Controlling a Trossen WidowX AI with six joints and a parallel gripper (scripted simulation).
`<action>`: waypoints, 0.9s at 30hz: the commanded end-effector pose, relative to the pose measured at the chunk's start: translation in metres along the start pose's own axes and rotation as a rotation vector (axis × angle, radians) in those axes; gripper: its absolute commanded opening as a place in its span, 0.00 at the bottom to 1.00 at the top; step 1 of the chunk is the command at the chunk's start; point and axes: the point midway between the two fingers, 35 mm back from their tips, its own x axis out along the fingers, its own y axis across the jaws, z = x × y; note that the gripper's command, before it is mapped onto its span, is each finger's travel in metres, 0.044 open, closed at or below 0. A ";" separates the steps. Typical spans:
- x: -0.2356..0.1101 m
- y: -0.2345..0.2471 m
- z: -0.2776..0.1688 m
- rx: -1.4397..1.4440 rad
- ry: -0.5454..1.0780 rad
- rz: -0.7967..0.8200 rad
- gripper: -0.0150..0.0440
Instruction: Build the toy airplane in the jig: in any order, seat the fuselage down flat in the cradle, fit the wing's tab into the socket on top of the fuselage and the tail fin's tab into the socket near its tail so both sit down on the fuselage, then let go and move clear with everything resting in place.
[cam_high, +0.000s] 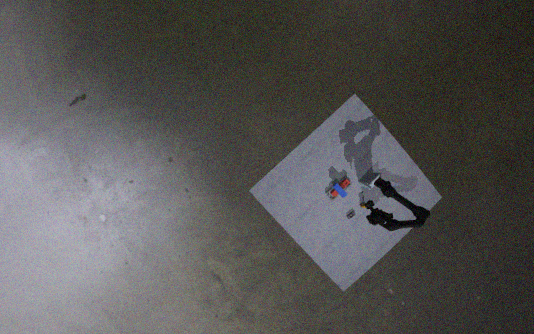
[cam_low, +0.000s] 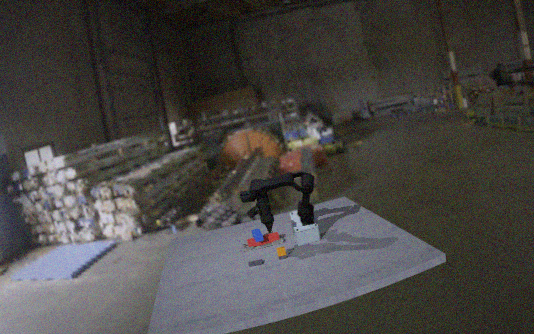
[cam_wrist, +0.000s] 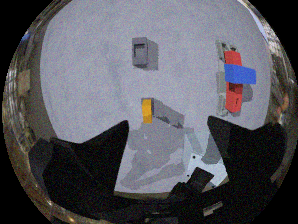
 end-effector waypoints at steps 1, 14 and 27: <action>0.009 0.030 -0.033 0.010 0.006 0.021 1.00; 0.064 0.033 -0.035 0.009 0.005 0.023 1.00; 0.082 0.033 -0.035 0.008 0.005 0.025 1.00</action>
